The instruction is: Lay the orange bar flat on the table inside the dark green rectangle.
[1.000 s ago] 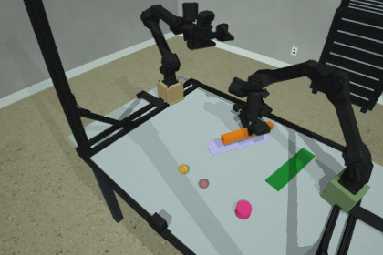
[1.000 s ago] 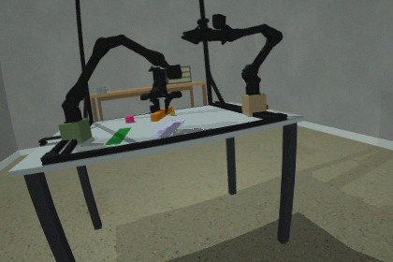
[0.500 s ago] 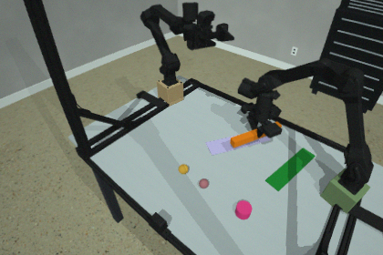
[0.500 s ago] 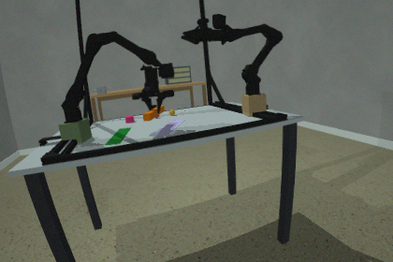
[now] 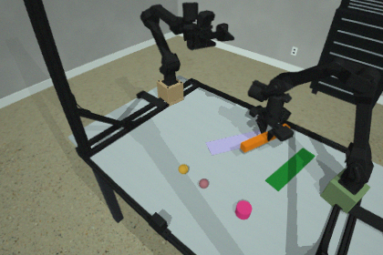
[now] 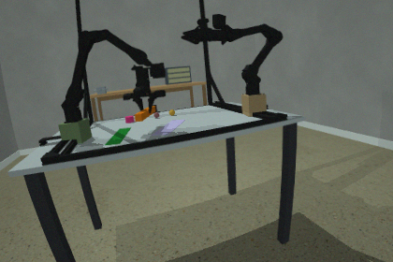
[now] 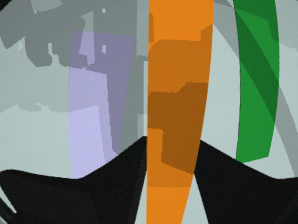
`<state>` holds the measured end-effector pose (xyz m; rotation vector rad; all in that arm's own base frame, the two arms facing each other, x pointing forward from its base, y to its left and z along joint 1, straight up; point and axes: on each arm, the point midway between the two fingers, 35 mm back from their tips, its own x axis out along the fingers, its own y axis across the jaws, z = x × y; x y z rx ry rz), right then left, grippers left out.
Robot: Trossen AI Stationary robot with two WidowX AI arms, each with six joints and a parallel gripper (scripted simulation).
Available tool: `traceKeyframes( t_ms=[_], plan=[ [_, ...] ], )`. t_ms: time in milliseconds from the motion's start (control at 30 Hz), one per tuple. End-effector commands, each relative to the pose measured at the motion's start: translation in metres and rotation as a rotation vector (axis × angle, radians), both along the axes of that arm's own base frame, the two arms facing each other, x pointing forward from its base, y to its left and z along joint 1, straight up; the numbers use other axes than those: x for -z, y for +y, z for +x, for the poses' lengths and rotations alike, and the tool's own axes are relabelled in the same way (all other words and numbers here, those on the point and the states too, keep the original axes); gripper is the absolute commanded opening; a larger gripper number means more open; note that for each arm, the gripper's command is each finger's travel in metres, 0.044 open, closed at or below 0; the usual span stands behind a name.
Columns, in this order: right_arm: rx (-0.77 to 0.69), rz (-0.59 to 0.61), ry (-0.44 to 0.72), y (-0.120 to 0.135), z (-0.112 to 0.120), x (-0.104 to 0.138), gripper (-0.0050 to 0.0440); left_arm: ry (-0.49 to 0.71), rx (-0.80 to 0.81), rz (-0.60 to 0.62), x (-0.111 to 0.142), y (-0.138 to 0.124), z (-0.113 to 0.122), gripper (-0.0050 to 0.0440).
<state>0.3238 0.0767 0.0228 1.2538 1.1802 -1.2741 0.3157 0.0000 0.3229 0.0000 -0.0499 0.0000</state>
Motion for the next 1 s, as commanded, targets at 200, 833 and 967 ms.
traceKeyframes(
  t_ms=[200,833,967],
  plan=[
    [-0.033,0.004,-0.013,-0.009,-0.023,-0.004,0.0000,0.000,0.000,0.000,0.000,0.000,0.000,0.0440],
    [-0.109,0.004,-0.013,-0.027,-0.077,0.004,0.0000,0.000,0.000,0.000,0.000,0.000,0.000,0.0440],
    [-0.127,0.004,-0.013,-0.031,-0.090,0.006,0.0000,0.000,0.000,0.000,0.000,0.000,0.000,0.0440]
  ],
)
